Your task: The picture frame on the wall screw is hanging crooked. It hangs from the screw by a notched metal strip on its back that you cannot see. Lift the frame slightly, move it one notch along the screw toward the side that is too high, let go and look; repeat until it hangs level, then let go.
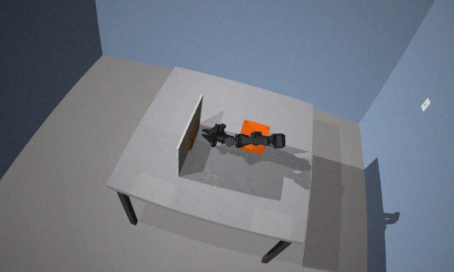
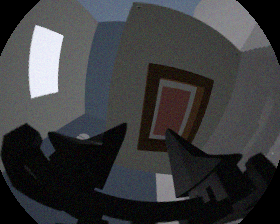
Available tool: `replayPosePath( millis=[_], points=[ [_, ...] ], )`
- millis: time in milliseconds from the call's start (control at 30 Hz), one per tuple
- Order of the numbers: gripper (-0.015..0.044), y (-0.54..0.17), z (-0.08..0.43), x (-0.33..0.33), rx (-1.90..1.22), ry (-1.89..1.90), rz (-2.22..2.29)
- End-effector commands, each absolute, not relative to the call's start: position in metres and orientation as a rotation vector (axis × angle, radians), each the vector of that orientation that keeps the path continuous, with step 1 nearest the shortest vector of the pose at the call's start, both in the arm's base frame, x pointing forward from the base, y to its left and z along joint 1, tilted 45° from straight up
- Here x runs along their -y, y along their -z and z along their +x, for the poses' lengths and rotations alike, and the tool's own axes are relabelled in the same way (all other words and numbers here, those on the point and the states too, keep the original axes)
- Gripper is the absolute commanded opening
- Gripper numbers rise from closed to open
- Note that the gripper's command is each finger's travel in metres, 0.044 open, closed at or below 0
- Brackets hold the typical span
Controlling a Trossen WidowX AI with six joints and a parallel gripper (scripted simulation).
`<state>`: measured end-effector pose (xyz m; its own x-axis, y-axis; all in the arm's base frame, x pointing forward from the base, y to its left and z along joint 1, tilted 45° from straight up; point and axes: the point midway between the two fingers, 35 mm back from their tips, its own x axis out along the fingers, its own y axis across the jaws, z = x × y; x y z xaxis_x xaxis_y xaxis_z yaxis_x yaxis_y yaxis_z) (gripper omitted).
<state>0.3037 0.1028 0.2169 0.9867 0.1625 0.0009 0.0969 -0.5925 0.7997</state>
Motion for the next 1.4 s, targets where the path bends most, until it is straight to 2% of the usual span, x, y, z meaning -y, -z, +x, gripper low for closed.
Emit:
replayPosePath(
  millis=[0, 533, 1367],
  points=[
    [0.026, -0.214, 0.315, -0.104, -0.185, -0.096, 2.213],
    [0.026, -0.215, 0.316, -0.104, -0.185, -0.096, 2.213],
    [0.026, -0.215, 0.353, -0.11, -0.184, -0.098, 2.213]
  ],
)
